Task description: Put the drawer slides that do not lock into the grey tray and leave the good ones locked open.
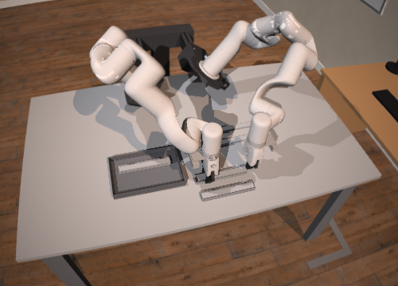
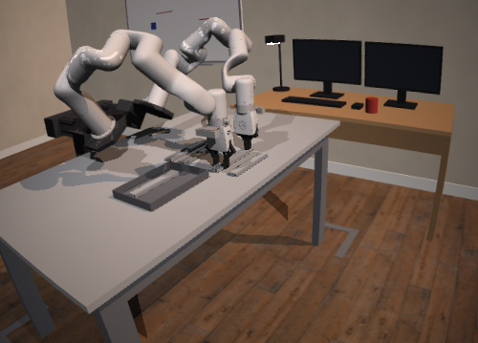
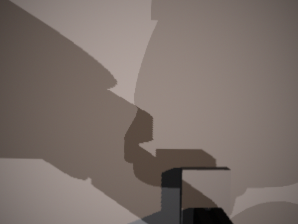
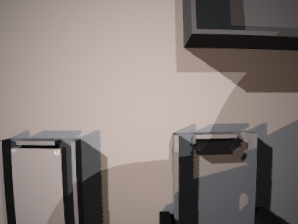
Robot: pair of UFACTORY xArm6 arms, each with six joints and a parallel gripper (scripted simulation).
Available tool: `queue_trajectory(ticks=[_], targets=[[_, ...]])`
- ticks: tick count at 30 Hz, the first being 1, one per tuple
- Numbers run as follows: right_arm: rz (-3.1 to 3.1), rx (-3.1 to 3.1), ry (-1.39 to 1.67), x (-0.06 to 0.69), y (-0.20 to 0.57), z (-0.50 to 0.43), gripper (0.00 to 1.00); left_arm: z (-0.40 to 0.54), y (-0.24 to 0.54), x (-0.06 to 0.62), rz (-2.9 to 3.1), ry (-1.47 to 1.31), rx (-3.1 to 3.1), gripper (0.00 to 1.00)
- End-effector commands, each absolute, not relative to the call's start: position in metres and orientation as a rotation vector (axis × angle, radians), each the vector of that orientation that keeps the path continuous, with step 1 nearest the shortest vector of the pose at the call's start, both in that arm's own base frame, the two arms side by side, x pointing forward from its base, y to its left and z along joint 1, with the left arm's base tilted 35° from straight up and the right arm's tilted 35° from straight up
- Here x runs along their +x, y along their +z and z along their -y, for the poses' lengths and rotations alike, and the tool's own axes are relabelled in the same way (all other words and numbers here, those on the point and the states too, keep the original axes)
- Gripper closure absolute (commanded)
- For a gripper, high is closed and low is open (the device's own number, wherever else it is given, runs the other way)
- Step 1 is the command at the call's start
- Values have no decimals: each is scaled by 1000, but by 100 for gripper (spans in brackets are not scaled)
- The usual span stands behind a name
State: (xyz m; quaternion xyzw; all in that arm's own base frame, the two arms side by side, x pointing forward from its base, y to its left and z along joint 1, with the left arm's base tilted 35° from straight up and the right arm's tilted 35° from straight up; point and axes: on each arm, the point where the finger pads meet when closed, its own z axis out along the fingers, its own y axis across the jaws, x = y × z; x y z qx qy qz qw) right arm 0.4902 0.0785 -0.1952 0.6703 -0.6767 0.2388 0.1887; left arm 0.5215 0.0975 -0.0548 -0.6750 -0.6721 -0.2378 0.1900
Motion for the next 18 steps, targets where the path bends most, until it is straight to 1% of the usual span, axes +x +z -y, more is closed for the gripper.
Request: queue_trajectory(ticks=[1, 18], targets=[[1905, 1888, 674, 492, -194, -80, 100, -89, -60, 523, 1889, -671, -1899, 100], [1905, 1888, 674, 492, -194, -80, 100, -60, -80, 523, 1889, -671, -1899, 100]])
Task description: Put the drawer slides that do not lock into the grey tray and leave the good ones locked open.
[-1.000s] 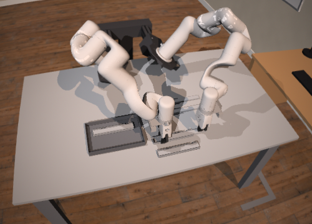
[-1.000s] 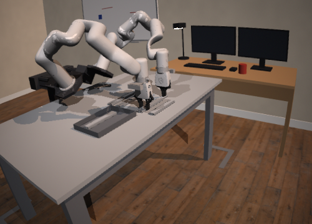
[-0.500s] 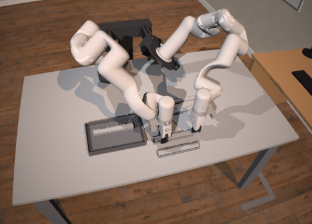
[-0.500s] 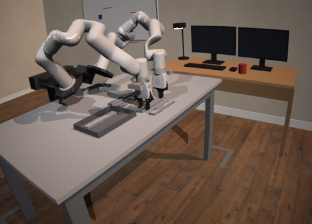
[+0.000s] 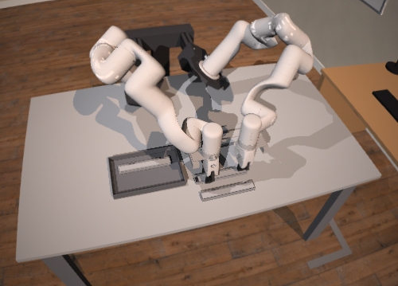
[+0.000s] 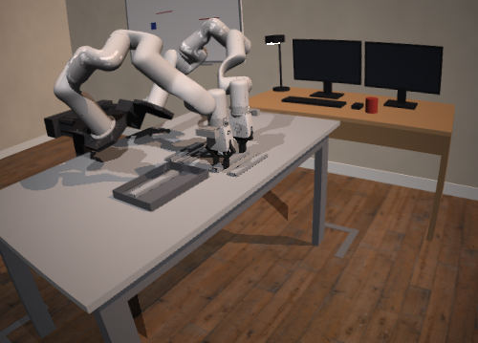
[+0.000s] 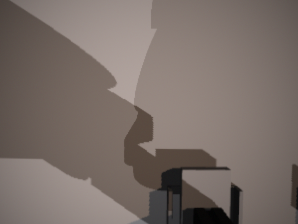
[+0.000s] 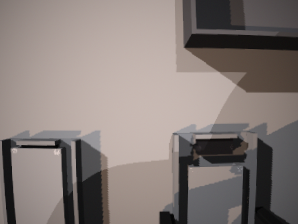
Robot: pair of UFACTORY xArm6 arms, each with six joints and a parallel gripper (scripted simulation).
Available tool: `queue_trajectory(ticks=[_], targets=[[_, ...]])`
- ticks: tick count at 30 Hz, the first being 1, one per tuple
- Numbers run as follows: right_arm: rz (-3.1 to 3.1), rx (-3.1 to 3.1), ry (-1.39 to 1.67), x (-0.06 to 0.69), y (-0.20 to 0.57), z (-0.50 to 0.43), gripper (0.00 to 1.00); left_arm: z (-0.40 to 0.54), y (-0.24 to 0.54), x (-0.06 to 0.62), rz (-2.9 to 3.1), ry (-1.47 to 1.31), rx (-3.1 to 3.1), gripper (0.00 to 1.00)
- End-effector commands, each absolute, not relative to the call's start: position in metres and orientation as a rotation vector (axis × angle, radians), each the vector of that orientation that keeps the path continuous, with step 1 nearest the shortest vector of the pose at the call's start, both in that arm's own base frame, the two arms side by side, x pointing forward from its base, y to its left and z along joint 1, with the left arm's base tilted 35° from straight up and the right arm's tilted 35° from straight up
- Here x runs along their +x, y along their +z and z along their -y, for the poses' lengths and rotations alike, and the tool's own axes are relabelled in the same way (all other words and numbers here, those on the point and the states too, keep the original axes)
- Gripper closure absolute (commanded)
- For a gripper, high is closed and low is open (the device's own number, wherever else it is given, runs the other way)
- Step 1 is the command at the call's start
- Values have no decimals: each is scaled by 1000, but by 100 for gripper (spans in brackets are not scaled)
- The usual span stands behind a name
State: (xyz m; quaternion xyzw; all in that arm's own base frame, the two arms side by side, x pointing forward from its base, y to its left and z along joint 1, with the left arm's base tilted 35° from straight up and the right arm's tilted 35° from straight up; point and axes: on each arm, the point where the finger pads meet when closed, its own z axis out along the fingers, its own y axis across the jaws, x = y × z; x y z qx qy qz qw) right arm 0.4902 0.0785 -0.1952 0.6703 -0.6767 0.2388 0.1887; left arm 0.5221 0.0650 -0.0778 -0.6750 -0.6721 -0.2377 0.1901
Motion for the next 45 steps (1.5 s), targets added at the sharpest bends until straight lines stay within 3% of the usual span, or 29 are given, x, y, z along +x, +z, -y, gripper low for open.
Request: queue_trajectory(ticks=[1, 9, 10, 45], targets=[[1905, 1888, 674, 492, -194, -80, 100, -59, -80, 523, 1889, -671, -1899, 100], [1905, 1888, 674, 492, -194, -80, 100, -54, -84, 523, 1889, -671, -1899, 100], [1905, 1888, 674, 492, -194, -80, 33, -53, -84, 523, 1889, -671, -1899, 100], [1905, 1888, 674, 491, -189, -83, 33, 1, 10, 513, 1890, -671, -1899, 100]])
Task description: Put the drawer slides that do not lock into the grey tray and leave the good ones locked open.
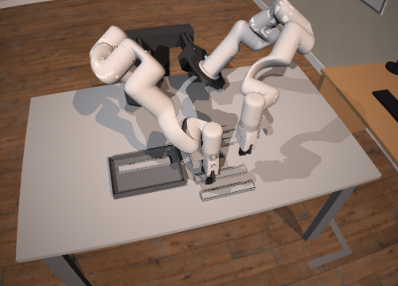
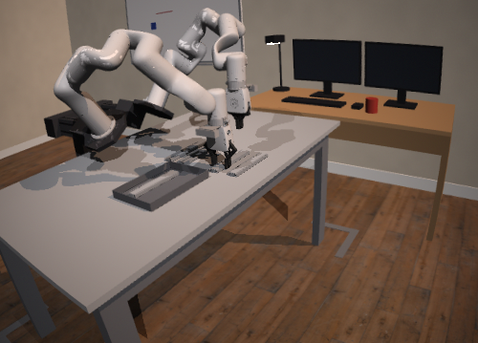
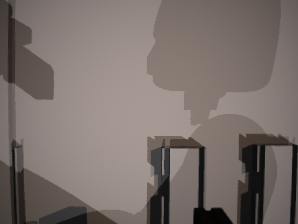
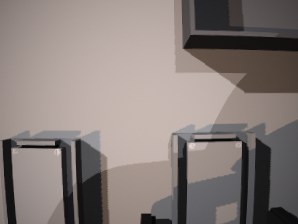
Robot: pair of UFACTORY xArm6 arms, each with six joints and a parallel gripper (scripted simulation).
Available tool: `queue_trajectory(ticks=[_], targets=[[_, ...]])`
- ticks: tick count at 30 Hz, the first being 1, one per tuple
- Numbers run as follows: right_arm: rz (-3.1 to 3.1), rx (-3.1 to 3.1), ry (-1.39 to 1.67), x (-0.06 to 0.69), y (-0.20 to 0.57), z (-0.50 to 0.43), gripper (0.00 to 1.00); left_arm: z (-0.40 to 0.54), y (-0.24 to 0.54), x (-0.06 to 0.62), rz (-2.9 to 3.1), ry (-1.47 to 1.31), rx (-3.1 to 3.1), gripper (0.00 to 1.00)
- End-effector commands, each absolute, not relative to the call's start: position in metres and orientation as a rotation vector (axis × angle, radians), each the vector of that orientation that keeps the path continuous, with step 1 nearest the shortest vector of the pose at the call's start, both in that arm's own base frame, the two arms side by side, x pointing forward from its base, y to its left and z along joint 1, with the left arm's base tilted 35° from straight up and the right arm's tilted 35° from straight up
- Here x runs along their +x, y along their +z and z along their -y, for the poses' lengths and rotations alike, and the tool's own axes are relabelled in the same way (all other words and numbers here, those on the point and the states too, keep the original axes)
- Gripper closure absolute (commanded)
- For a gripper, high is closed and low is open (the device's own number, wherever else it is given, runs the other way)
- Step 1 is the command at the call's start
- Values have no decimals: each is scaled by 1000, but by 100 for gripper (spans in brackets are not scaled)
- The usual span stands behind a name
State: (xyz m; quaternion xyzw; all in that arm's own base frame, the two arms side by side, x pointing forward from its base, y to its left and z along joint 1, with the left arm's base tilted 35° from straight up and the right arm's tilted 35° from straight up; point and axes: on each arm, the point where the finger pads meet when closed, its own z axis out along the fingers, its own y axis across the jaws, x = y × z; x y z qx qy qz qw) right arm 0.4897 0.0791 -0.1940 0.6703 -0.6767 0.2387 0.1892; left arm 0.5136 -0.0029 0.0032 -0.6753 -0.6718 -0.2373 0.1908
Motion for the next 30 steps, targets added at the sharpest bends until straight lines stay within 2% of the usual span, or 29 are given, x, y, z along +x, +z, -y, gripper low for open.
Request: queue_trajectory(ticks=[1, 19, 30], targets=[[1905, 1888, 674, 491, -189, -83, 33, 1, 10, 513, 1890, -671, -1899, 100], [1905, 1888, 674, 489, -158, -105, 33, -58, 89, 475, 1890, -671, -1899, 100], [1905, 1888, 674, 489, -158, -105, 33, -114, 164, 439, 1889, -671, -1898, 100]])
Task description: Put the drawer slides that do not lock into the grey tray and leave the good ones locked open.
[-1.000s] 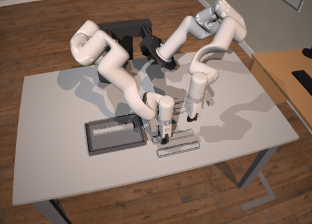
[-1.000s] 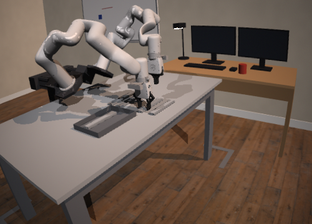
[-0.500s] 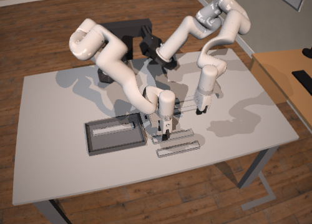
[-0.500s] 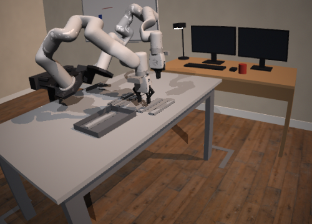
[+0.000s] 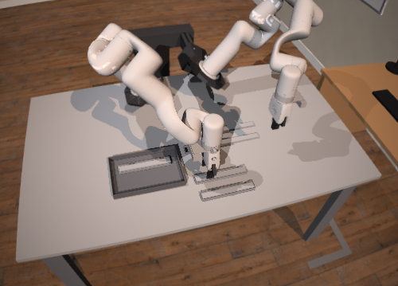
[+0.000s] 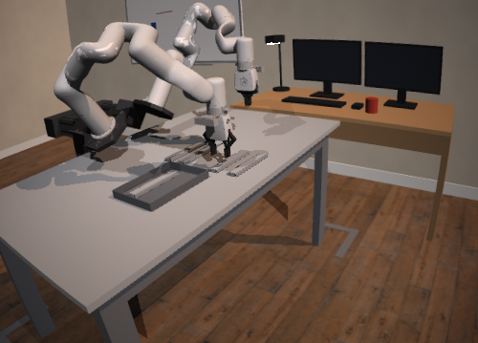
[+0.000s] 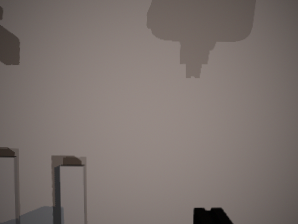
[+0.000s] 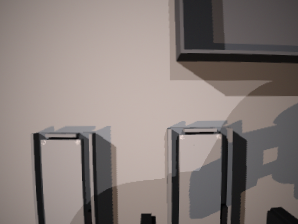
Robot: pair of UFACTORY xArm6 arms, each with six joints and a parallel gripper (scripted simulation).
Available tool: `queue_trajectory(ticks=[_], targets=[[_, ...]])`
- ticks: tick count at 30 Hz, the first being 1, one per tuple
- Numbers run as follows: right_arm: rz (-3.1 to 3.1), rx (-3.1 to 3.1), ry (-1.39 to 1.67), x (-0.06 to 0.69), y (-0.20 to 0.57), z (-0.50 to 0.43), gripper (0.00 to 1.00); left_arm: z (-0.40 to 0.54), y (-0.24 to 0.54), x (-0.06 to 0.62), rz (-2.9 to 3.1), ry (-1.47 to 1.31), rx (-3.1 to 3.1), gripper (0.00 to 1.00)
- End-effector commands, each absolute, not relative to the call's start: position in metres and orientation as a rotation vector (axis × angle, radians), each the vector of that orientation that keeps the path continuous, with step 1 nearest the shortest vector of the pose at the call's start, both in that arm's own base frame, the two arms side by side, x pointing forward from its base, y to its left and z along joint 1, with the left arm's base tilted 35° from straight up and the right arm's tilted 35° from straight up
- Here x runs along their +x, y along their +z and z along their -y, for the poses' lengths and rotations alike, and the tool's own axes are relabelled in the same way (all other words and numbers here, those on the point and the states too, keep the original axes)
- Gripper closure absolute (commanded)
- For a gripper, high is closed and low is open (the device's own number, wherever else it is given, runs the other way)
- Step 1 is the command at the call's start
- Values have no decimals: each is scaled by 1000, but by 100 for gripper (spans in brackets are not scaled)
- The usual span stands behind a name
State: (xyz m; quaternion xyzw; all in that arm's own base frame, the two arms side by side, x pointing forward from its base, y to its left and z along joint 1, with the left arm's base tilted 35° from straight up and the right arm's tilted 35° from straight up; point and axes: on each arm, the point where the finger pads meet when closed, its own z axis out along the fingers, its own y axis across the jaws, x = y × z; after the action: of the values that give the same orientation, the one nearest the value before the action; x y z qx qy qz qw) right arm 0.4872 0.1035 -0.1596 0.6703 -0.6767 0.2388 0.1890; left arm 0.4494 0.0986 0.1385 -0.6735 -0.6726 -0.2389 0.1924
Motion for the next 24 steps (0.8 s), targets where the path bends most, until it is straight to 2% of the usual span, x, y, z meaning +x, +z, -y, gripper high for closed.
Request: queue_trajectory(ticks=[1, 24], targets=[[1905, 1888, 674, 489, -158, -105, 33, -118, 169, 436, 1889, -671, -1898, 100], [1904, 1889, 674, 488, -153, -121, 33, -137, 195, 424, 1889, -671, -1898, 100]])
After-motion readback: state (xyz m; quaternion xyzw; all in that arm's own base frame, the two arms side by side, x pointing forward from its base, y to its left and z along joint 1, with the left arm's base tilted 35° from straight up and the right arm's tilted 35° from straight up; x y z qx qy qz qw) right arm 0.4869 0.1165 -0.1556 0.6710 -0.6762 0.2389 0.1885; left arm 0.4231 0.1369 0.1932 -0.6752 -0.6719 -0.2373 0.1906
